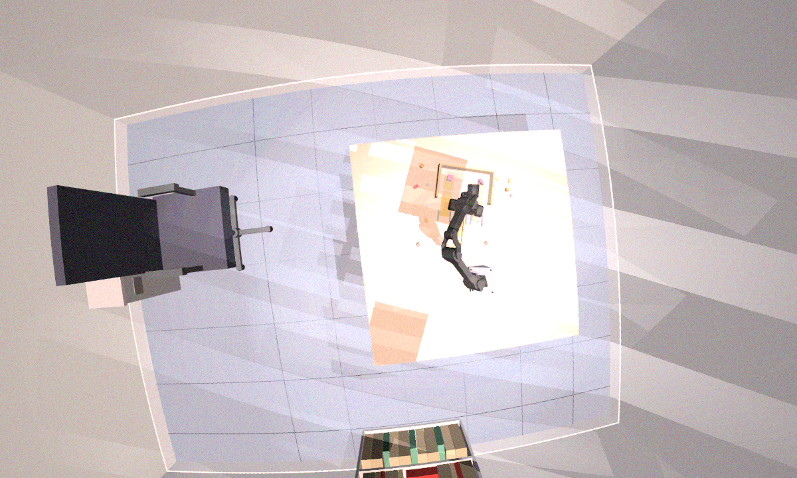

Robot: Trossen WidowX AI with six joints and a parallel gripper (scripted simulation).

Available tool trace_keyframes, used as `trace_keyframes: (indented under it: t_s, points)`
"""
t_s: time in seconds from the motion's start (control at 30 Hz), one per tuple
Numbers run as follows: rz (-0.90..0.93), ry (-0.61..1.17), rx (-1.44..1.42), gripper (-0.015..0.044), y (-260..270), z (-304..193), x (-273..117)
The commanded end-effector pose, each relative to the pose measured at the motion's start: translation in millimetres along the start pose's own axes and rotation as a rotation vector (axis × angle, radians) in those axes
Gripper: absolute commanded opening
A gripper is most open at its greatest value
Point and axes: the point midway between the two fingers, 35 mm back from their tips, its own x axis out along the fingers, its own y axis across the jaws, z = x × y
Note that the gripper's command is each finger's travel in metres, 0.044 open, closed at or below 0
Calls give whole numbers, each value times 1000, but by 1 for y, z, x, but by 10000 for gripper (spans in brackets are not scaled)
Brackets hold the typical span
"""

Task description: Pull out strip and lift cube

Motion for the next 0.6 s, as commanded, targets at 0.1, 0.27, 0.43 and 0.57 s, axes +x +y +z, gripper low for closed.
trace_keyframes:
  t_s: [0.1, 0.27, 0.43, 0.57]
  points:
    - [-2, 1, 3, 0, -10, -17, -16]
    - [-1, 2, 6, 0, -21, -38, -32]
    - [1, 4, 9, 0, -28, -53, -42]
    - [1, 4, 9, 0, -28, -54, -42]
